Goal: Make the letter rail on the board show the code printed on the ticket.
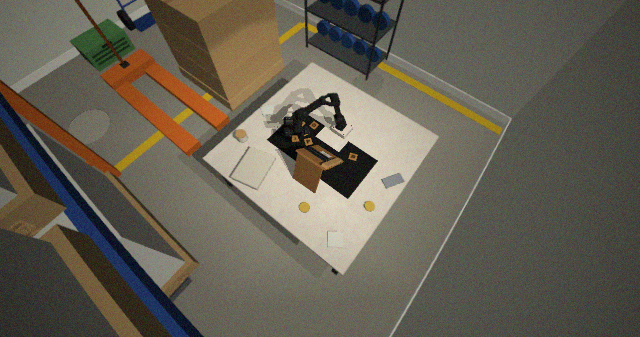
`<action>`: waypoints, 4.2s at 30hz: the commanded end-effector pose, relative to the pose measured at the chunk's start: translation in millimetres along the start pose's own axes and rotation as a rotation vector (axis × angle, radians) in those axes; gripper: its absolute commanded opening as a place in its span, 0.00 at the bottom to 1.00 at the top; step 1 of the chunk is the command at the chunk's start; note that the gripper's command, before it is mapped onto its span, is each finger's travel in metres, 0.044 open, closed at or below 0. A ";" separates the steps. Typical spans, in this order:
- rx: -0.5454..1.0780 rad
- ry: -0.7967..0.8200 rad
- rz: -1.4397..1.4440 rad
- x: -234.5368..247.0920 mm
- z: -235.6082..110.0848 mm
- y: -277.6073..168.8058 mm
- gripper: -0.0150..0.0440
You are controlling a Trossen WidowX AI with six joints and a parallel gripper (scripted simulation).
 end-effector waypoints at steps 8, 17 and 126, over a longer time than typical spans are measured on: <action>0.037 0.077 -0.357 1.8 -9.1 -11.0 0.25; 0.044 0.155 -0.648 5.3 -17.8 -19.8 0.25; -0.273 0.588 -2.139 -1.3 -68.8 -81.8 0.25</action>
Point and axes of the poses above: the point midway between the two fingers, 35 mm back from their tips, its own z axis out along the fingers, its own x axis across the jaws, y = z × x, the point moved 1 cm from there along -z, back along the fingers, and after that the axes turned 2 degrees about -z, right-handed, at the moved point
